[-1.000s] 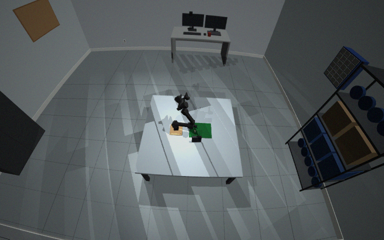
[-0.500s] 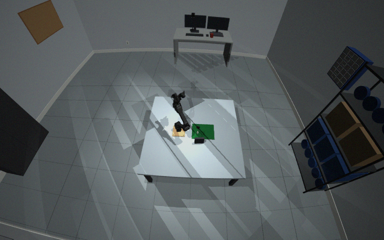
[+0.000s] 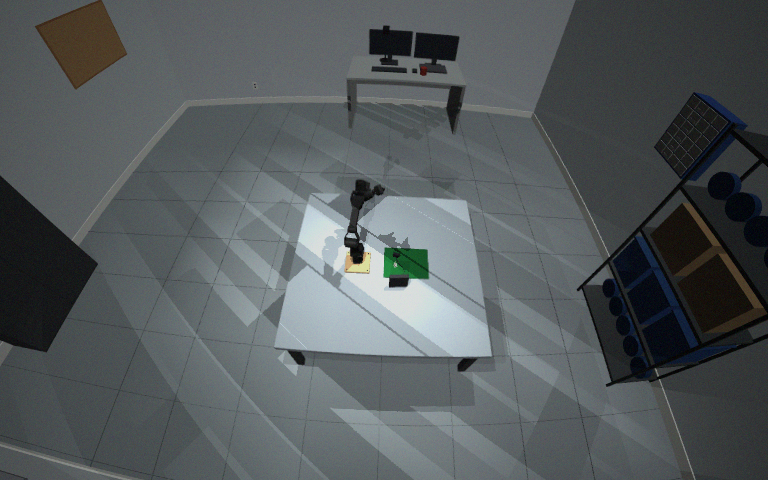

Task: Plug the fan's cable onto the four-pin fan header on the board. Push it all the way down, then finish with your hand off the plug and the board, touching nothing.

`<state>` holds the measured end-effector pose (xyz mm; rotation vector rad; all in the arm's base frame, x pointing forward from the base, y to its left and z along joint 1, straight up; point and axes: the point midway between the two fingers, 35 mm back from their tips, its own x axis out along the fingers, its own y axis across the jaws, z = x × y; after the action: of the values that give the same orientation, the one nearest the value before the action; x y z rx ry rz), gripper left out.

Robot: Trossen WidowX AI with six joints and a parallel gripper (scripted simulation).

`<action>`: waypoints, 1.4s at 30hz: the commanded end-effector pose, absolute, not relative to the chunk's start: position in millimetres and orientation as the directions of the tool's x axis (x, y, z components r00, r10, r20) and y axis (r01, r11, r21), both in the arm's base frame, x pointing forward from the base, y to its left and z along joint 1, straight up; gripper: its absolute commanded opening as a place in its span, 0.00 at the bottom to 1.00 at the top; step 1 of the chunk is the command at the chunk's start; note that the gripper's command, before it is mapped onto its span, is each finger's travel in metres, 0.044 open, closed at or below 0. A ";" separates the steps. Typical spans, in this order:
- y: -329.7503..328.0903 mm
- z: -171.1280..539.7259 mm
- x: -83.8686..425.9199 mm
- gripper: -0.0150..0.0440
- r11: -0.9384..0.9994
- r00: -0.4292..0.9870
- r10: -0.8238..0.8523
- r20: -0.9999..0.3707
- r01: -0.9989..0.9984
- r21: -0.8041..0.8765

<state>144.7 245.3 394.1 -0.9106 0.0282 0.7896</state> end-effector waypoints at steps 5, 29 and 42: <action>206.8 304.3 236.7 1.00 0.574 0.690 0.250 -0.680 -0.671 -0.470; 9.2 150.2 283.7 1.00 0.910 -0.197 0.101 -0.975 0.413 0.011; 9.2 113.7 286.3 1.00 0.910 -0.196 0.101 -0.975 0.413 0.011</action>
<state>287.2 9.1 139.5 0.3818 1.7402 -0.2871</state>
